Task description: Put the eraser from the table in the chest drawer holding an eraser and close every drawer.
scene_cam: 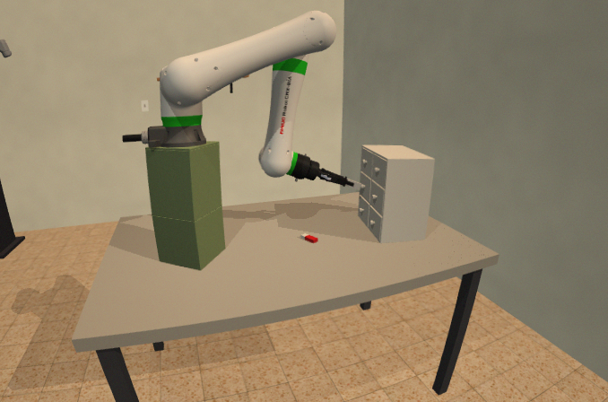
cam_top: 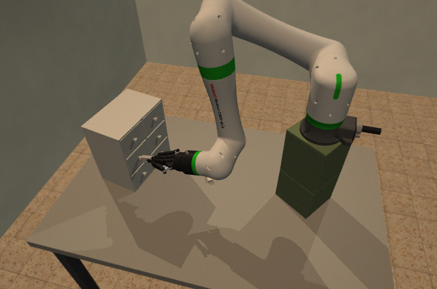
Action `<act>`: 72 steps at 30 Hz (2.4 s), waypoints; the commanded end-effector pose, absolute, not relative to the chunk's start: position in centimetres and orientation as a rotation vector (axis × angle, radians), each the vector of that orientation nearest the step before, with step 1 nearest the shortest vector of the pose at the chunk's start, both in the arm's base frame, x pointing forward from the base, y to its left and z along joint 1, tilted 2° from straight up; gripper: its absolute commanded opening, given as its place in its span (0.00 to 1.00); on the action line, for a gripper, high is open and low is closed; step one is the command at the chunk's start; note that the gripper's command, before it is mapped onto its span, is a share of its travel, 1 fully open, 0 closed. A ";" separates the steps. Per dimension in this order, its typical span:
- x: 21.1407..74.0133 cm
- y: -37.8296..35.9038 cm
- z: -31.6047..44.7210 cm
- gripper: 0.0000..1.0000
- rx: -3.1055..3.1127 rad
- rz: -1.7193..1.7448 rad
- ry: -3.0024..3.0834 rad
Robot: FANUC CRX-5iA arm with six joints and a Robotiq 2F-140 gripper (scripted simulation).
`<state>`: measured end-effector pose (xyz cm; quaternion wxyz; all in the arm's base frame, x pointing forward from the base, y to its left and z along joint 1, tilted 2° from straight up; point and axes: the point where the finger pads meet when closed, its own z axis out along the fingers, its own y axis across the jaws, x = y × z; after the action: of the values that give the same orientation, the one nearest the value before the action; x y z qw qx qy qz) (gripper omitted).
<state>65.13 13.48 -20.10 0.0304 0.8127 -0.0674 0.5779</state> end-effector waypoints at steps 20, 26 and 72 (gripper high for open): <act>65.2 13.5 -20.1 0.00 2.504 1.782 -0.208; 65.2 13.5 -20.1 0.00 2.504 1.782 -0.208; 55.2 14.9 -18.2 0.00 2.504 1.782 -0.208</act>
<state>55.28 14.79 -18.29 0.0307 0.8128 -0.0680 0.5778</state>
